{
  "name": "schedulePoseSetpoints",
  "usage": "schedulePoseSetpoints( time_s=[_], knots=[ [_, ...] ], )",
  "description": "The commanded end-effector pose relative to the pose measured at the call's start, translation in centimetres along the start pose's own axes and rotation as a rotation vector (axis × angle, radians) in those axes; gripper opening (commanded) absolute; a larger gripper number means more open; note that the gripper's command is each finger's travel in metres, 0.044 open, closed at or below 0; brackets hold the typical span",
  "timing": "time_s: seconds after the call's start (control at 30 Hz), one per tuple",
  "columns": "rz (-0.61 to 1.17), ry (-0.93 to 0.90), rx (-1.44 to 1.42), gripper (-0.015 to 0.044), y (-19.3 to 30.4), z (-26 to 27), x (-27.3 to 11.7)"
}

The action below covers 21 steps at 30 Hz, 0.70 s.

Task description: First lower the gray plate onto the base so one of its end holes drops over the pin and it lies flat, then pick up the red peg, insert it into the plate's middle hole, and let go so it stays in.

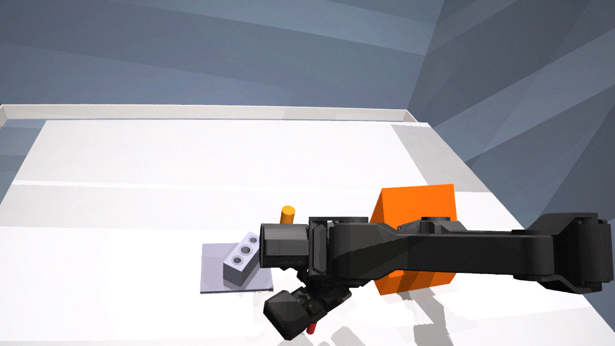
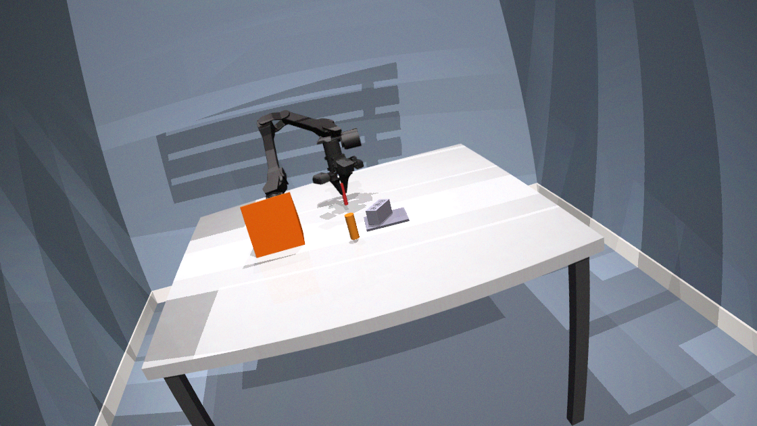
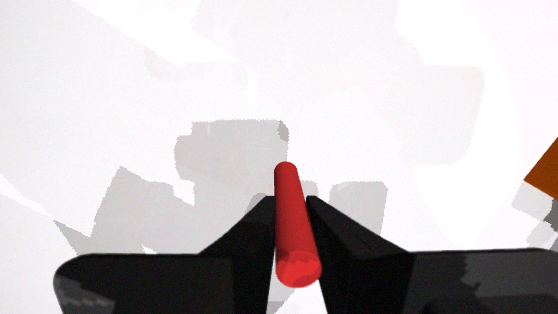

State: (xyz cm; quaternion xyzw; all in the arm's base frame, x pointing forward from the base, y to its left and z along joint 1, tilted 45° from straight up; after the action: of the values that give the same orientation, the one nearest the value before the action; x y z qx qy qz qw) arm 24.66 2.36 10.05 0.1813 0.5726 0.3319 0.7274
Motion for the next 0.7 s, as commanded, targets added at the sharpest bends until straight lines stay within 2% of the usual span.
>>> schedulePoseSetpoints(
  time_s=[0.0, 0.4, 0.43, 0.67],
  knots=[
    [-0.008, 0.001, -0.005, 0.0000, -0.2, 0.2, -1.2],
    [-0.006, 0.001, -0.005, 0.0000, -0.3, 0.3, -4.9],
    [-0.002, 0.000, -0.001, 0.0000, -0.3, 0.2, -4.1],
    [-0.005, 0.000, -0.001, 0.0000, -1.9, 0.9, -4.3]
  ],
)
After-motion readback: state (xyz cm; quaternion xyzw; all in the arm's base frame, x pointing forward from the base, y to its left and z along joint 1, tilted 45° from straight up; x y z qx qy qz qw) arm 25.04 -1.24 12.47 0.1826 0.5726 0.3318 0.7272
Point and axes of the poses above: the point midway between the two fingers, 35 mm back from their tips, its own x axis out along the fingers, its own z axis across the jaws, y = z × x, the point moved 3 cm from there along -x, back along the fingers, and after that the axes turned 4 degrees about x, right-handed, at the moved point
